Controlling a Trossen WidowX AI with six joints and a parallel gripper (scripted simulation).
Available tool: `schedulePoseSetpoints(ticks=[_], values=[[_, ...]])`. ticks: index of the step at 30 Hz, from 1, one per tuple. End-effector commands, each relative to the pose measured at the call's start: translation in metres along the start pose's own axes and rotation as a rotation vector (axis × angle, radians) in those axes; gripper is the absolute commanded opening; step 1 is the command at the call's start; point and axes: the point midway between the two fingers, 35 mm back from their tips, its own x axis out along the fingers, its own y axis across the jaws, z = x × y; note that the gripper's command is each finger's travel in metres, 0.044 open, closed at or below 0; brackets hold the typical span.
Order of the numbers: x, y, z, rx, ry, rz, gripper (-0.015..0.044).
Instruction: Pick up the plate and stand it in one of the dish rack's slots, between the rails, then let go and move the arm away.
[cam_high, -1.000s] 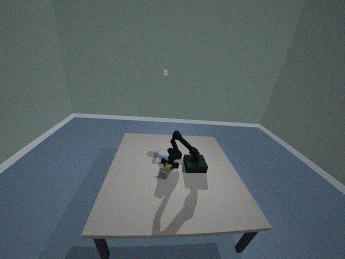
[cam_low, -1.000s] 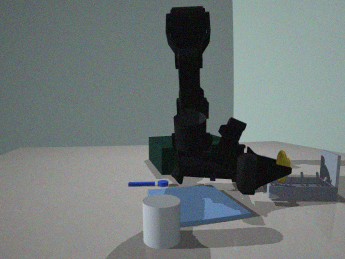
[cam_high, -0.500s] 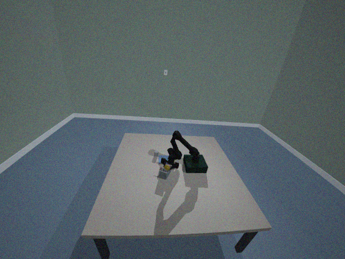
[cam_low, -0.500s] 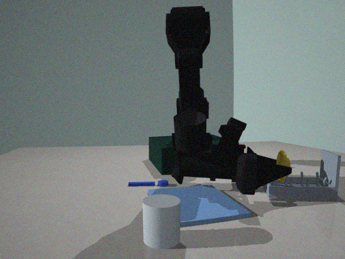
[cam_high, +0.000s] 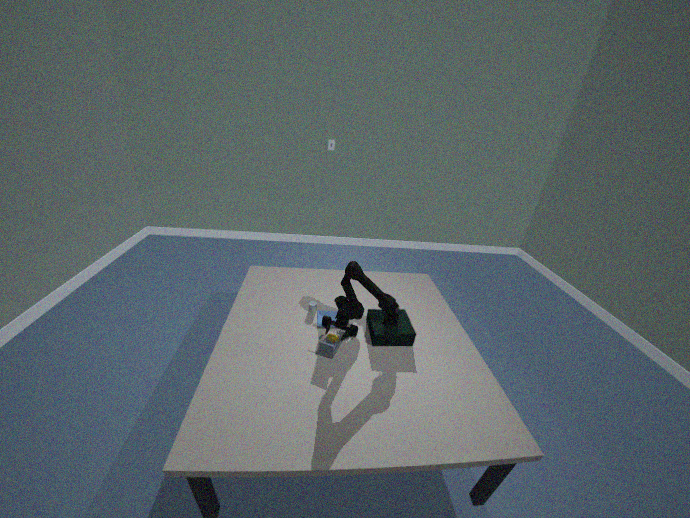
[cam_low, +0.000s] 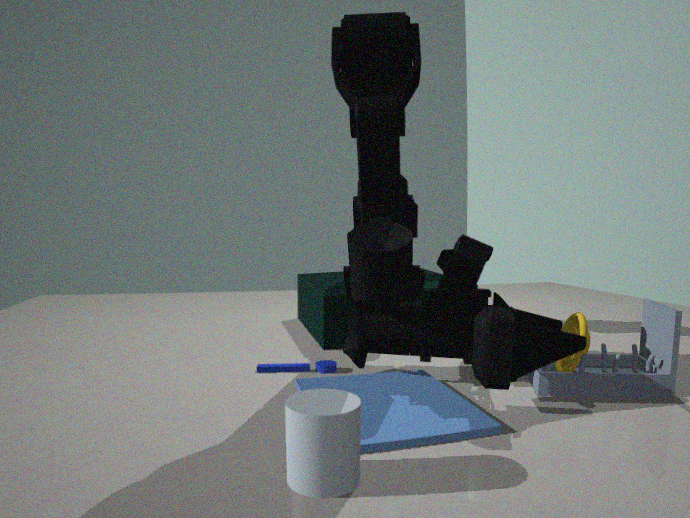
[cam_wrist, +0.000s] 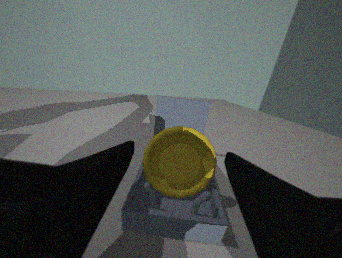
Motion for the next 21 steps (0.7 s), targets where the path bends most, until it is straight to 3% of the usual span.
schedulePoseSetpoints(ticks=[1, 4, 16, 21], values=[[0.000, 0.000, 0.000, 0.000, 0.000, 0.000, 0.0400], [0.000, -0.002, 0.006, 0.001, -0.001, -0.001, 0.0400], [-0.002, -0.012, 0.108, 0.019, -0.021, -0.012, 0.0400], [-0.001, -0.017, 0.113, 0.035, -0.017, -0.026, 0.0400]])
